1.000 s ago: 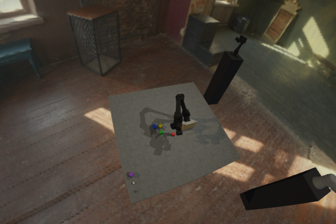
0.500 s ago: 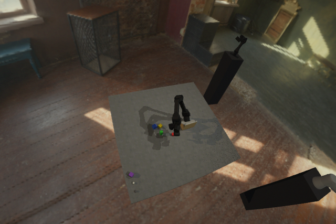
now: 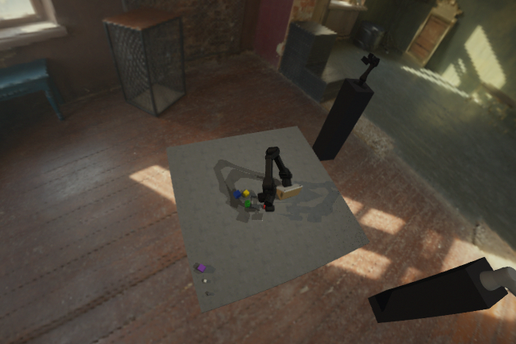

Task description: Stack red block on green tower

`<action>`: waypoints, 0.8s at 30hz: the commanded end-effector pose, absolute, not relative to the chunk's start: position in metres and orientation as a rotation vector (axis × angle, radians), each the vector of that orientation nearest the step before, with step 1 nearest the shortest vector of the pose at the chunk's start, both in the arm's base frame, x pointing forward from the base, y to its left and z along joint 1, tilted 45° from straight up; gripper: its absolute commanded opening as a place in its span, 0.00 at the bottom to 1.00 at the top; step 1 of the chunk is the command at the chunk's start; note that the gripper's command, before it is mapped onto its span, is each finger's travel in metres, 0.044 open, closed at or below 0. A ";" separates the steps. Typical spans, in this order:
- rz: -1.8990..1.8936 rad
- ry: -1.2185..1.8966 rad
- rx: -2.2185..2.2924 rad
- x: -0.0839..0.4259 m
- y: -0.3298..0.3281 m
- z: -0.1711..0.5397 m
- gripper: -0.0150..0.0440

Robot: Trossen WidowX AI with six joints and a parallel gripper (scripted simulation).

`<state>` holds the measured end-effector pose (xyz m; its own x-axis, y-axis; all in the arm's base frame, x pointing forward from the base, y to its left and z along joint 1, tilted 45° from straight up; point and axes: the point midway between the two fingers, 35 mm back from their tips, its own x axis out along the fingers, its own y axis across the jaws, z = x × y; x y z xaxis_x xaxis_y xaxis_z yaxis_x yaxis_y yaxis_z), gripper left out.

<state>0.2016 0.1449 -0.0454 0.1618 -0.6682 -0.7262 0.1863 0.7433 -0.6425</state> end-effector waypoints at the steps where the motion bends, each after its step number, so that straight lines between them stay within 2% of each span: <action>1: -0.643 1.272 -0.467 0.202 0.140 -0.049 1.00; 24: -0.644 1.270 -0.467 0.208 0.117 -0.072 1.00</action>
